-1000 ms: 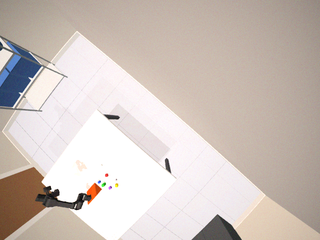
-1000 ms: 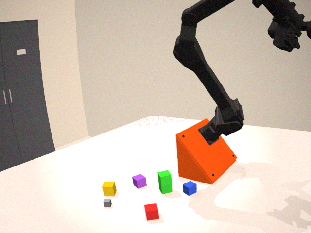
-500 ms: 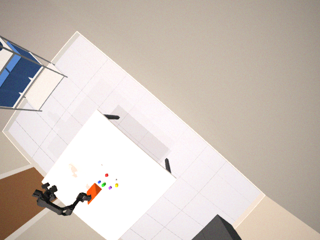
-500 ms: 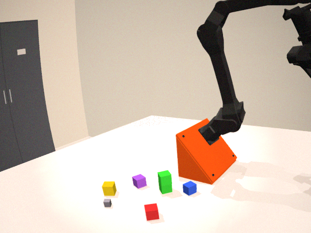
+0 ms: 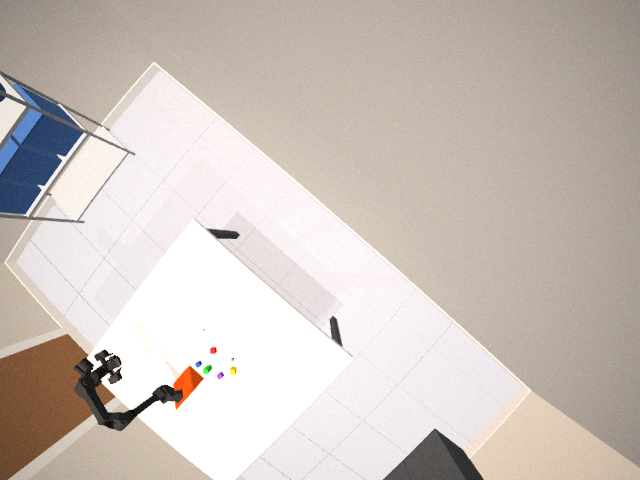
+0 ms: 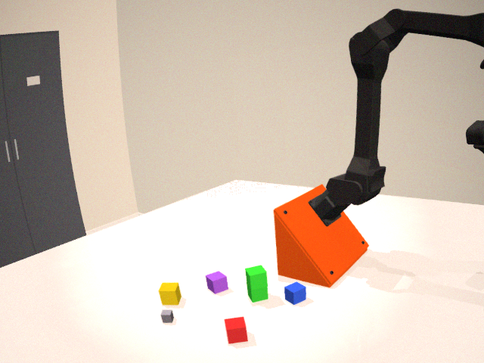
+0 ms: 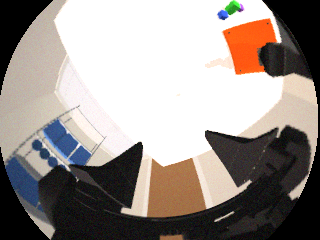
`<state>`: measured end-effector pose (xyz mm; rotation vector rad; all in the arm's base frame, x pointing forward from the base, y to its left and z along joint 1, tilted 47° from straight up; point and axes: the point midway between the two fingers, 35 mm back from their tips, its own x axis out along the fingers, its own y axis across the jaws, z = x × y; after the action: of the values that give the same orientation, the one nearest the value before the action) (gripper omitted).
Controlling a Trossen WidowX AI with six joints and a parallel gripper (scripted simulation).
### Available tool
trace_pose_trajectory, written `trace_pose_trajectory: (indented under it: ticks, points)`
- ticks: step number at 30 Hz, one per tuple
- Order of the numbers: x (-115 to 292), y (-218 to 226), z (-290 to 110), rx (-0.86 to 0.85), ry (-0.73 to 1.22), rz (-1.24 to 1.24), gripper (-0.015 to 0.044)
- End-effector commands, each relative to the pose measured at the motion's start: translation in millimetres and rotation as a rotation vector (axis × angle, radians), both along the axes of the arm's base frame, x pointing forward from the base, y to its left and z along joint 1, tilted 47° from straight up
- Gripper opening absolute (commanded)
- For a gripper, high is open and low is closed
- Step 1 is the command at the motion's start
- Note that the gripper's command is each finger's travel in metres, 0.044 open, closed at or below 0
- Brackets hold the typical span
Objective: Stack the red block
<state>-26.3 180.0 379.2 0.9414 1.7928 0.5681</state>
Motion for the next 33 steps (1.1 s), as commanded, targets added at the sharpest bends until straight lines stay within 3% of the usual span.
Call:
trace_pose_trajectory:
  ticks: [1,14,33]
  points:
    - [15.0,18.3,-12.0,-0.043,-0.04,-0.02,0.044]
    - [87.1,62.0,-54.4,-0.186,-0.064,-0.139,0.044]
    - [202.6,60.3,-124.6,-0.316,-0.118,-0.174,0.044]
